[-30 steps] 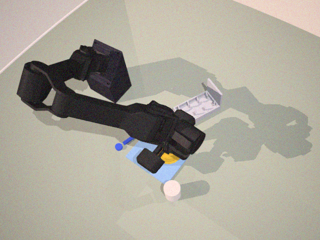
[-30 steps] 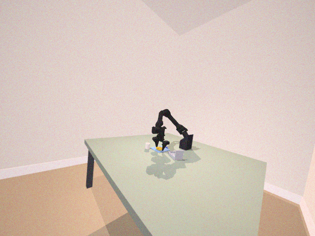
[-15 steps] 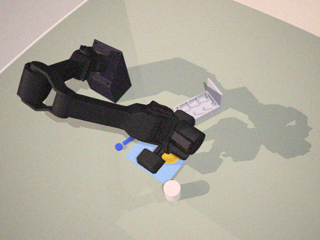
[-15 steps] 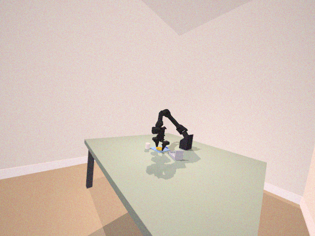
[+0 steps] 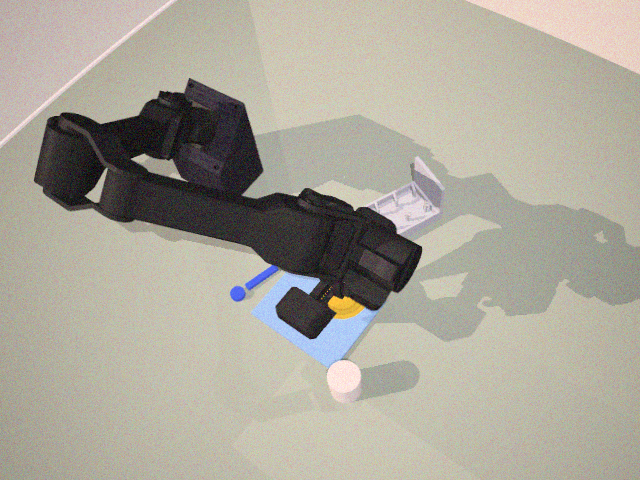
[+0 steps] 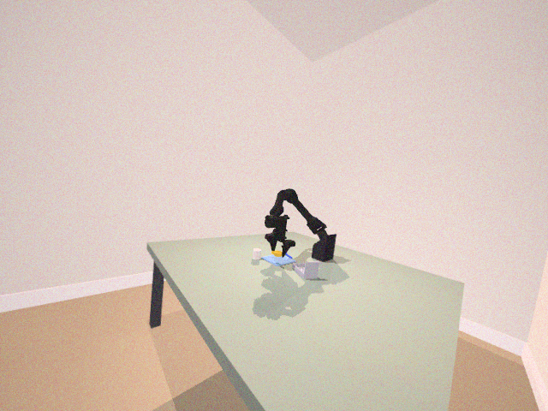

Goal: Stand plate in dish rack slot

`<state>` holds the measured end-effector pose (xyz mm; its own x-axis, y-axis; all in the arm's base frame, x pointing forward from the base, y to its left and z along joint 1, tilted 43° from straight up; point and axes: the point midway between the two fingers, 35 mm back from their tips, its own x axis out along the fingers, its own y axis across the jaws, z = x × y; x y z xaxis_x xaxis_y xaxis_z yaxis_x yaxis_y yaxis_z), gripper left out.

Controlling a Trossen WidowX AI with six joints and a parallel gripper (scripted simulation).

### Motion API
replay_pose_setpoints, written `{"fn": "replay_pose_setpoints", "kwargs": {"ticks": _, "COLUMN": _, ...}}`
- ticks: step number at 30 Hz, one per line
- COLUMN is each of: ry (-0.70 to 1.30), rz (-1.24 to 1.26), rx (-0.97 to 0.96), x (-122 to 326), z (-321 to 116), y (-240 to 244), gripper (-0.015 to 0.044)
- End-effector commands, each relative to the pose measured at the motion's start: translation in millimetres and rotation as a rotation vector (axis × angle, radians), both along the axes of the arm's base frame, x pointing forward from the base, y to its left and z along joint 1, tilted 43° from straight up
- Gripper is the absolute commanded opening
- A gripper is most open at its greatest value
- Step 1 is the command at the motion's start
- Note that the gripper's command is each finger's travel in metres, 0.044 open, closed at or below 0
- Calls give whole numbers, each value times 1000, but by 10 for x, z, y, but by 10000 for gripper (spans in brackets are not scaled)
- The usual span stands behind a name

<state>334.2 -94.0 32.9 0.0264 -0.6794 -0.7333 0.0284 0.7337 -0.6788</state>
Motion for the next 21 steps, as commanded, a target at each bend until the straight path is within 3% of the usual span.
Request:
{"fn": "replay_pose_setpoints", "kwargs": {"ticks": 1, "ry": -13, "rz": 4, "rx": 10, "x": 52, "z": 179, "y": 196, "gripper": 0}}
{"fn": "replay_pose_setpoints", "kwargs": {"ticks": 21, "ry": -3, "rz": 2, "rx": 5, "x": 64, "z": 844, "y": 855, "gripper": 0}}
